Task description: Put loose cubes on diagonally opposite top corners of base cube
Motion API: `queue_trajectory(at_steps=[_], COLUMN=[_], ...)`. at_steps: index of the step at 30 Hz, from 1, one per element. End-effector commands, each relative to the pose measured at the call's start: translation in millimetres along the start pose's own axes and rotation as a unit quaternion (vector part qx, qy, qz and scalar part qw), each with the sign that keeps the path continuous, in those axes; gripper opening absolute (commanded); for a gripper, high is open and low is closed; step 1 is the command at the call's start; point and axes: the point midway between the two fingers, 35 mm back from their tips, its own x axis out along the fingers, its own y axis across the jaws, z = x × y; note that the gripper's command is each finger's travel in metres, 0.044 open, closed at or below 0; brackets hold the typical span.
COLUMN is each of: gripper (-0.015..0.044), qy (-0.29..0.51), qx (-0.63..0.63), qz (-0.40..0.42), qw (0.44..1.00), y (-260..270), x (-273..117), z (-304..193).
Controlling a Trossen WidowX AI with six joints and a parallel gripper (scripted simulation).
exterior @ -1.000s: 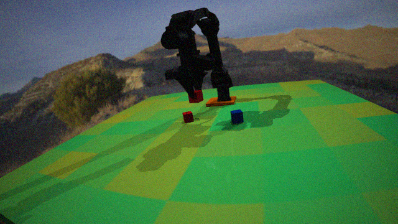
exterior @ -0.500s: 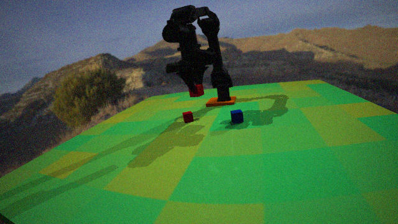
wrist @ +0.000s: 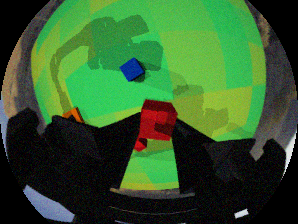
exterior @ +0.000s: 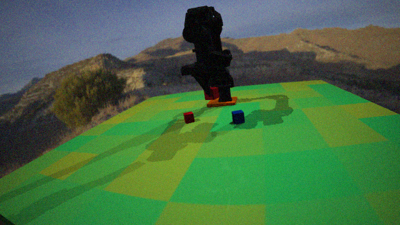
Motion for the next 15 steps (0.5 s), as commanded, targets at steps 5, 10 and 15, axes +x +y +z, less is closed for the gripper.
queue_trajectory(at_steps=[5,10,15], gripper=[0.0105,0.0105,0.0105], qy=[0.001,0.0,-0.001], qx=[0.016,0.025,0.033], qz=[-0.002,-0.001,-0.001], qw=[1.0,1.0,0.999], y=[11.7,19.9,28.9], x=[7.9,12.9,17.8], z=[22.5,35.8,48.6])
